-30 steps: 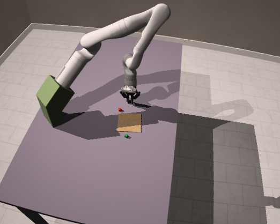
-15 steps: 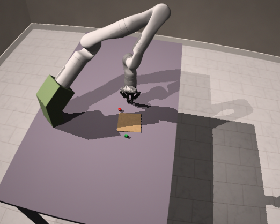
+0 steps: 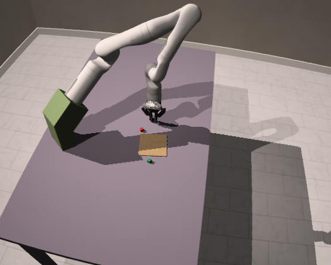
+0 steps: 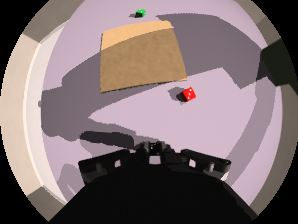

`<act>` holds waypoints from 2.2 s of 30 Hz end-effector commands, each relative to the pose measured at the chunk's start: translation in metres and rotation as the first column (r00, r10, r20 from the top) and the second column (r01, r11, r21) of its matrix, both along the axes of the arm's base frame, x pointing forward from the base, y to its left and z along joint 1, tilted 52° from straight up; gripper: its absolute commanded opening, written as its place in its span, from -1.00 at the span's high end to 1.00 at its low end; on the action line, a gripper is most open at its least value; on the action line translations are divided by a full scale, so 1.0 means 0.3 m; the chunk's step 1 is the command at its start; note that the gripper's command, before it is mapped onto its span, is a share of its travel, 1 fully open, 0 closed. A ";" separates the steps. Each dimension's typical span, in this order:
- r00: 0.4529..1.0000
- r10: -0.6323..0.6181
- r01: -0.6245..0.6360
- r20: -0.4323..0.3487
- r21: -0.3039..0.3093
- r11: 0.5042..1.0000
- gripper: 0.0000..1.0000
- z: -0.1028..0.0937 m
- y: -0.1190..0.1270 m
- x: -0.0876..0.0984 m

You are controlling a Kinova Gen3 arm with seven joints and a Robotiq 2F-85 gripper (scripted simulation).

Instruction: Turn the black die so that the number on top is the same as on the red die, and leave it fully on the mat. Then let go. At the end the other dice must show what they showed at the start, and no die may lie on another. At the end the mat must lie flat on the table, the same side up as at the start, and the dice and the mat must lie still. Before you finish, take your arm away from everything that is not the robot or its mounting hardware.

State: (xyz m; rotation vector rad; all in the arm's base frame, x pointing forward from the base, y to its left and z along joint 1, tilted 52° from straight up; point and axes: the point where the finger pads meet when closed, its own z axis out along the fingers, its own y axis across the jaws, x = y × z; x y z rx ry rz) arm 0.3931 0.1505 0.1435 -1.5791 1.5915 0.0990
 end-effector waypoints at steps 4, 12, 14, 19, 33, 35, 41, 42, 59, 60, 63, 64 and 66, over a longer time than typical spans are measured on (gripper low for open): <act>1.000 -0.004 0.004 0.002 -0.001 1.000 0.78 0.008 -0.012 -0.002; 1.000 -0.004 0.004 0.002 -0.001 1.000 0.78 0.033 -0.036 -0.023; 1.000 -0.004 0.004 0.002 -0.001 1.000 0.78 0.041 -0.044 -0.030; 1.000 -0.004 0.004 0.002 -0.001 1.000 0.78 0.054 -0.056 -0.040; 1.000 -0.004 0.004 0.002 -0.001 1.000 0.78 0.117 -0.117 -0.092; 1.000 -0.004 0.004 0.002 -0.001 1.000 0.78 0.121 -0.121 -0.095; 1.000 -0.004 0.004 0.002 -0.001 1.000 0.78 0.140 -0.139 -0.111; 1.000 -0.004 0.004 0.002 -0.001 1.000 0.78 0.144 -0.143 -0.114; 1.000 -0.004 0.004 0.002 -0.001 1.000 0.78 0.186 -0.184 -0.148; 1.000 -0.004 0.004 0.002 -0.001 1.000 0.78 0.189 -0.186 -0.150; 1.000 -0.004 0.004 0.002 -0.001 1.000 0.78 0.194 -0.191 -0.154; 1.000 -0.004 0.004 0.002 -0.001 1.000 0.78 0.195 -0.192 -0.155; 1.000 -0.004 0.004 0.002 -0.001 1.000 0.78 0.198 -0.195 -0.158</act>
